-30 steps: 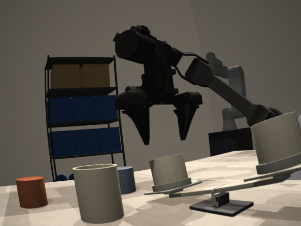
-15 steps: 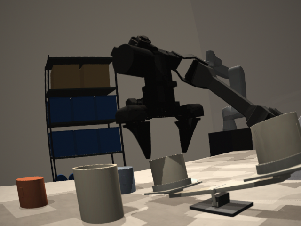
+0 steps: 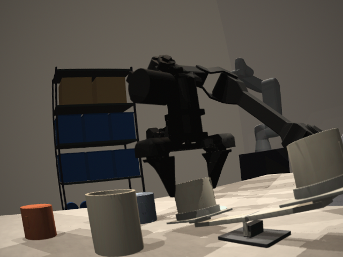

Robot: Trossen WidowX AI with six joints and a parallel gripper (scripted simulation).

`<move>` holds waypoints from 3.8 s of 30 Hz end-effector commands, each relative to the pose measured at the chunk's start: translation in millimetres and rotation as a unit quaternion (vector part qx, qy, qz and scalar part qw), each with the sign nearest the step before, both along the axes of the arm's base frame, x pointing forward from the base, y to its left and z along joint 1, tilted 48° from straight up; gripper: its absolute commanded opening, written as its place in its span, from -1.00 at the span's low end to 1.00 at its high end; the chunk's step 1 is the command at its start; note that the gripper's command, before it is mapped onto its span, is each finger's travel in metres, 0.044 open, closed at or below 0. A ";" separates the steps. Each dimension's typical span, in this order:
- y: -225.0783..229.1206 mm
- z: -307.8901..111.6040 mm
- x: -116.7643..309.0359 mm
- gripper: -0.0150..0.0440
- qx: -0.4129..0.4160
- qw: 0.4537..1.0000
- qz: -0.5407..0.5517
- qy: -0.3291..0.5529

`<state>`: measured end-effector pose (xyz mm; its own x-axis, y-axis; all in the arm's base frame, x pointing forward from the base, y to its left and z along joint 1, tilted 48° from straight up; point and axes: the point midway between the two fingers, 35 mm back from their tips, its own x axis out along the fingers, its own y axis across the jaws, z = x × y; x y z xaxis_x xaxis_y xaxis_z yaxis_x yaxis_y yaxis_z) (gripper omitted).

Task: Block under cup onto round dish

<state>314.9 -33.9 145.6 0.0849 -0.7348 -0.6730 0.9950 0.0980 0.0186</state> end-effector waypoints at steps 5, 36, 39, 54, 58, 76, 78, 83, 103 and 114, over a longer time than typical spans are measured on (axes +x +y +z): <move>-10.8 -7.9 -0.1 1.00 -0.002 1.000 0.000 0.001; -12.5 -9.2 0.7 -0.43 -0.001 1.000 0.006 -0.003; -9.5 -6.6 0.9 -0.49 -0.001 1.000 0.008 -0.005; 5.5 6.2 1.4 -0.49 0.004 1.000 0.018 -0.013; 9.5 9.6 1.3 -0.49 0.005 1.000 0.021 -0.015; 27.2 25.2 -0.4 -0.49 0.010 0.999 0.034 -0.025; 29.1 26.9 -0.7 -0.49 0.011 0.999 0.036 -0.026; 33.9 31.3 -1.6 -0.49 0.012 0.999 0.039 -0.028; 52.8 49.0 -6.6 -0.49 0.019 0.998 0.053 -0.038; 62.7 58.8 -10.4 -0.49 0.023 0.997 0.061 -0.043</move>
